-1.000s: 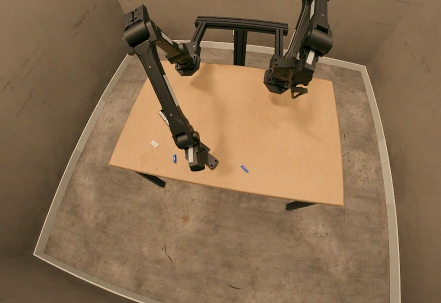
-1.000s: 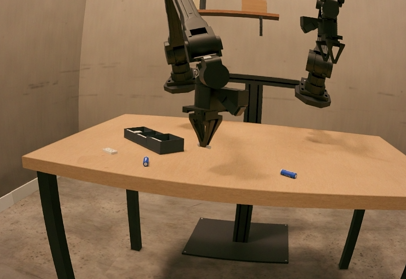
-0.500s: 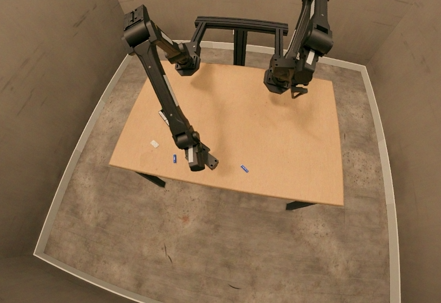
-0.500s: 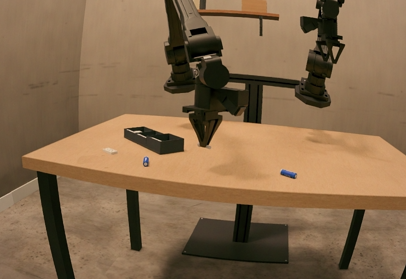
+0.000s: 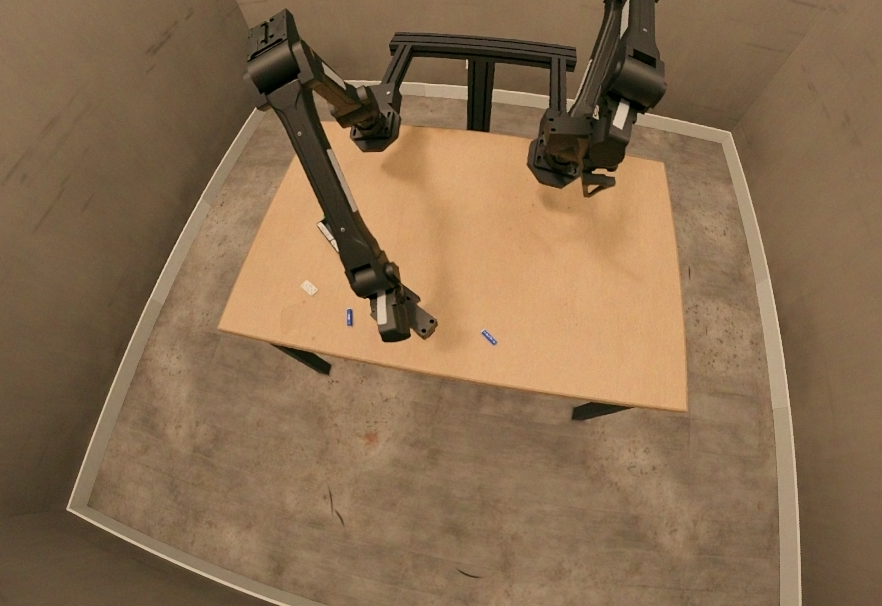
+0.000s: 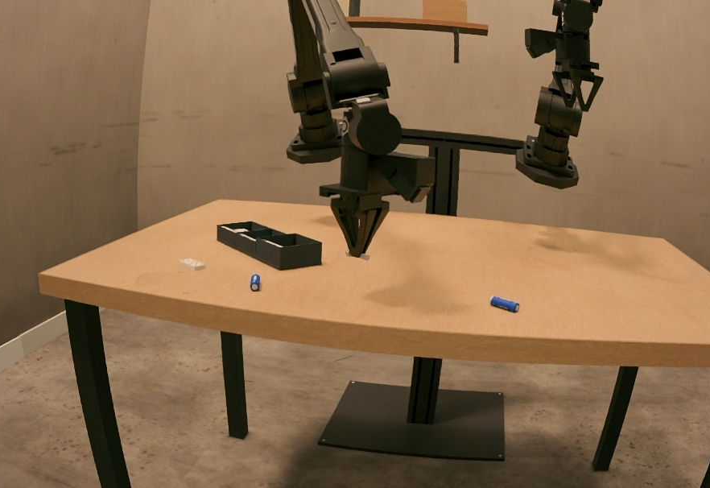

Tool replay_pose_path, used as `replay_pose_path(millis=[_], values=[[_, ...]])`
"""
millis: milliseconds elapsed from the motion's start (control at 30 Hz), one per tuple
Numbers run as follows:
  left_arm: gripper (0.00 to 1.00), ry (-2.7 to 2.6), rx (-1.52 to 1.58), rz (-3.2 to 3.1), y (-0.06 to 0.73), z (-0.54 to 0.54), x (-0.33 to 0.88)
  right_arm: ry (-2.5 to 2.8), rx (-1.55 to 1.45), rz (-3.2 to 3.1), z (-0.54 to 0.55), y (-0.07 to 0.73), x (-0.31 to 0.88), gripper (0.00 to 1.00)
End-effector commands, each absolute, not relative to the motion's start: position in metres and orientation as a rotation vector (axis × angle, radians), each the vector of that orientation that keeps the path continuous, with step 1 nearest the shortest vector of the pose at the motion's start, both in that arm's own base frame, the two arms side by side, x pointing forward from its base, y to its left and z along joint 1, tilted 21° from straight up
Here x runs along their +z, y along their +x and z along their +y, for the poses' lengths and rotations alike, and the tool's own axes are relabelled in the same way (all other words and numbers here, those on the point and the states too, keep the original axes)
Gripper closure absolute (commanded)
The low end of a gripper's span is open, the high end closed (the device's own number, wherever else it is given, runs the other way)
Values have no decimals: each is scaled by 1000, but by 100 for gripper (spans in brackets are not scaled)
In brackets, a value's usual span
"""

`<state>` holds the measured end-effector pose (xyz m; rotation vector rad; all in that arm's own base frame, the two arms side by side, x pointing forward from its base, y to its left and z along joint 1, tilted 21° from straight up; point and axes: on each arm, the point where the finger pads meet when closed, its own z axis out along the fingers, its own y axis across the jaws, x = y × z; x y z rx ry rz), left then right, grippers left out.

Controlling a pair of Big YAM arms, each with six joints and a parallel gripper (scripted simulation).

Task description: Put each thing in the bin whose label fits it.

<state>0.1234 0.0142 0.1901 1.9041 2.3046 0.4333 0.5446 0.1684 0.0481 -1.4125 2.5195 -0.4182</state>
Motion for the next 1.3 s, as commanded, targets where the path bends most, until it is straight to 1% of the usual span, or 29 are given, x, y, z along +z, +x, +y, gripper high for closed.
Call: replay_pose_path(millis=[0,233,300,433,1267], values=[[0,1858,480,2254,129,14,223,-1398,-418,2479,182,543,75,100],[0,1858,480,2254,129,14,223,-1408,-421,2460,179,539,72,100],[0,1858,480,2254,129,14,223,-1385,-425,2478,156,535,69,100],[0,1858,480,2254,129,14,223,-1386,-424,2478,148,526,66,100],[0,1858,480,2254,129,14,223,-1391,-429,2482,56,426,38,100]])
